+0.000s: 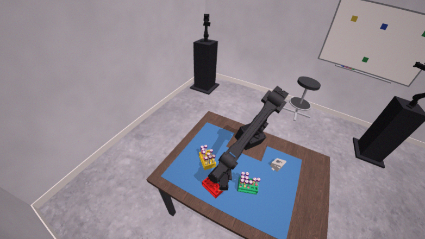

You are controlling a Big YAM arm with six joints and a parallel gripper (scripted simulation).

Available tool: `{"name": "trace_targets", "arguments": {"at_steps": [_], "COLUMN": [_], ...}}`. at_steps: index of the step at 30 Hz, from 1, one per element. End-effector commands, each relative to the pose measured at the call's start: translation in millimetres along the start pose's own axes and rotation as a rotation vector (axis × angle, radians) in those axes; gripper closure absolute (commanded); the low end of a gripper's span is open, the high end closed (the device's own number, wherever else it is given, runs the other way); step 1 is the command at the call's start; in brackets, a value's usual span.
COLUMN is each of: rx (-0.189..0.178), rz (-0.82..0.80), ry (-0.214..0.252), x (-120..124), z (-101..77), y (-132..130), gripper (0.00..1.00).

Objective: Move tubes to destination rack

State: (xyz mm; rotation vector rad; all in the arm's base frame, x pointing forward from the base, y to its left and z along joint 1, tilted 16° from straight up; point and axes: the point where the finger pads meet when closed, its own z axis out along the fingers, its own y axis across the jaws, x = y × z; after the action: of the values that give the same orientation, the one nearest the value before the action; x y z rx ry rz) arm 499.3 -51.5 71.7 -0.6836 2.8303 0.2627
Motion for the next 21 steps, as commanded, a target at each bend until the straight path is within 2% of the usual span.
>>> {"name": "trace_targets", "arguments": {"at_steps": [1,4,5,6,16,21], "rx": [0.003,0.001,0.019,0.024,0.004,0.008], "rz": [0.010,0.010,0.001,-0.002,0.007,0.004], "ry": [0.000,0.003,-0.022,-0.028,-0.001,-0.007], "x": [-3.2,-2.4,-16.5,-19.7,-4.3,-7.6], "z": [6.5,7.2,-2.1,-2.8,12.8,12.2], "y": [-1.4,-0.5,-7.0,-7.8,-0.3,-1.4], "gripper": [0.70,0.70,0.70,0.70,0.70,0.70]}}
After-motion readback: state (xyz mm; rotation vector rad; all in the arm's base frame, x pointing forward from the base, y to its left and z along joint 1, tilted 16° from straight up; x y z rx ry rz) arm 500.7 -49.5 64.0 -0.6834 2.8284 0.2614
